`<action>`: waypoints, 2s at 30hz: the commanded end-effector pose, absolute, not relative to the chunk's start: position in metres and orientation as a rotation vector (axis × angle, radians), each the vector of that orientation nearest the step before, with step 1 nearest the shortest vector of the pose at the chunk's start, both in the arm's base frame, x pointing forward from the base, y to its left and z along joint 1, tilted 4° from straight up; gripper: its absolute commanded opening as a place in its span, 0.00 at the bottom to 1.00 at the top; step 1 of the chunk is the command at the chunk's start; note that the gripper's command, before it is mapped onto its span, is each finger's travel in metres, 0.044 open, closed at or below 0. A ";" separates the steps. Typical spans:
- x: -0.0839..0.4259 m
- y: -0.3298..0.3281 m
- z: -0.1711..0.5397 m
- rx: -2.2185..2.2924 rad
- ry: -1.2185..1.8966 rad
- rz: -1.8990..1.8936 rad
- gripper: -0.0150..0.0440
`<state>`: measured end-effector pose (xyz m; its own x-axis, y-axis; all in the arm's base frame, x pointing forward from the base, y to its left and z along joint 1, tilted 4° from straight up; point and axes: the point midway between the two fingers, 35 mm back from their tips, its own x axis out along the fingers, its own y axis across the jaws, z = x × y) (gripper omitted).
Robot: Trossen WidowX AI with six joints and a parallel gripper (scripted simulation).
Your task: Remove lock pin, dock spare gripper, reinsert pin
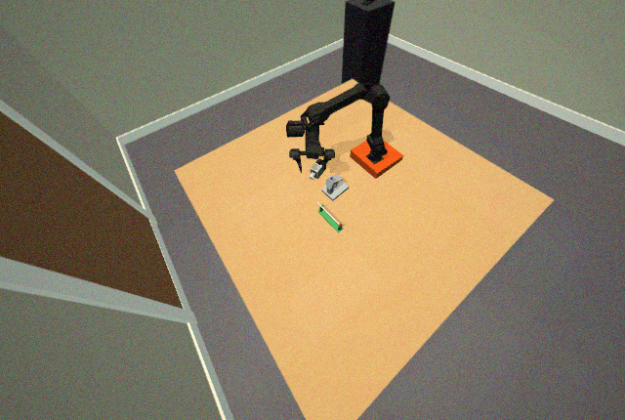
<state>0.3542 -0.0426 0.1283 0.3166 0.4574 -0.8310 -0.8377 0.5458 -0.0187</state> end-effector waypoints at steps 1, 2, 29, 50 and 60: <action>0.321 -0.082 0.123 -0.317 0.781 0.722 1.00; 0.313 -0.090 0.122 -0.281 0.754 0.681 1.00; 0.256 -0.129 0.051 -0.089 0.567 0.421 1.00; 0.256 -0.131 0.018 -0.089 0.568 0.421 1.00; 0.255 -0.131 0.001 -0.088 0.568 0.421 1.00</action>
